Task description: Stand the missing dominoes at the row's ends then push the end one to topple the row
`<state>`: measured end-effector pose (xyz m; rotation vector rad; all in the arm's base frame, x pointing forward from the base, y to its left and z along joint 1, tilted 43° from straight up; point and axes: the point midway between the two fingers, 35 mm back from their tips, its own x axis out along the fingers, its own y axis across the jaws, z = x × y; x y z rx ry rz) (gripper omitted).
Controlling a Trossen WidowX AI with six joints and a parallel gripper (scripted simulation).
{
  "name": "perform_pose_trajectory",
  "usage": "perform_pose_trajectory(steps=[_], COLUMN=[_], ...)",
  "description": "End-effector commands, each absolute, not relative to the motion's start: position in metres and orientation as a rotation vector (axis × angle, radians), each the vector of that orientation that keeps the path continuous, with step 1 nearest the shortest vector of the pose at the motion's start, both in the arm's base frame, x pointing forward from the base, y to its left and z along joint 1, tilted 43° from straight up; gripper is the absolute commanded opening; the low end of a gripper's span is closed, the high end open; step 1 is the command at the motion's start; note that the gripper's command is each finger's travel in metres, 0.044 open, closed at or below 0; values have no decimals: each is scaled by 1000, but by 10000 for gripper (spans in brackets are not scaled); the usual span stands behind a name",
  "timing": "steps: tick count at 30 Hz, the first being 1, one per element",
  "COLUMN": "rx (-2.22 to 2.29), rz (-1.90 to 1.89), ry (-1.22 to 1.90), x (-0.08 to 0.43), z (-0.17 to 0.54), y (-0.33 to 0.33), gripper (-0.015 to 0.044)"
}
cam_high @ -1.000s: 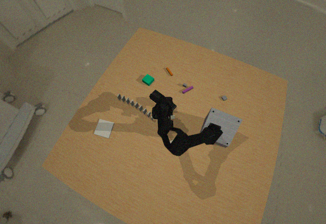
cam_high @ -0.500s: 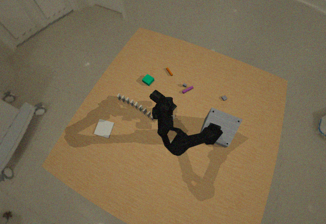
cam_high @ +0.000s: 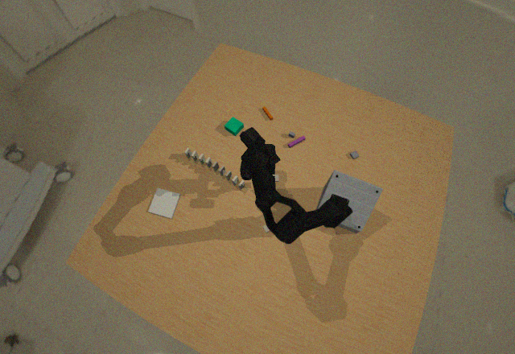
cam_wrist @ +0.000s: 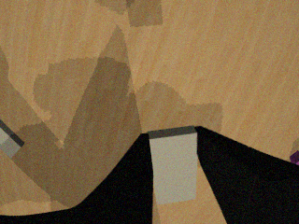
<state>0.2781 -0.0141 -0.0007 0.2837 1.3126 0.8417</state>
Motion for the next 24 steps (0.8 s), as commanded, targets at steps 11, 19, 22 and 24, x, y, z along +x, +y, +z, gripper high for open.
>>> perform_pose_trajectory(steps=[11, 19, 22, 24], rx=[318, 974, 1162, 1175], rz=[789, 179, -22, -36], ry=[1329, 1608, 1656, 1658], x=[281, 311, 316, 316], z=[64, 14, -5, -6], y=[-89, -151, -168, -170], gripper=[107, 107, 107, 107])
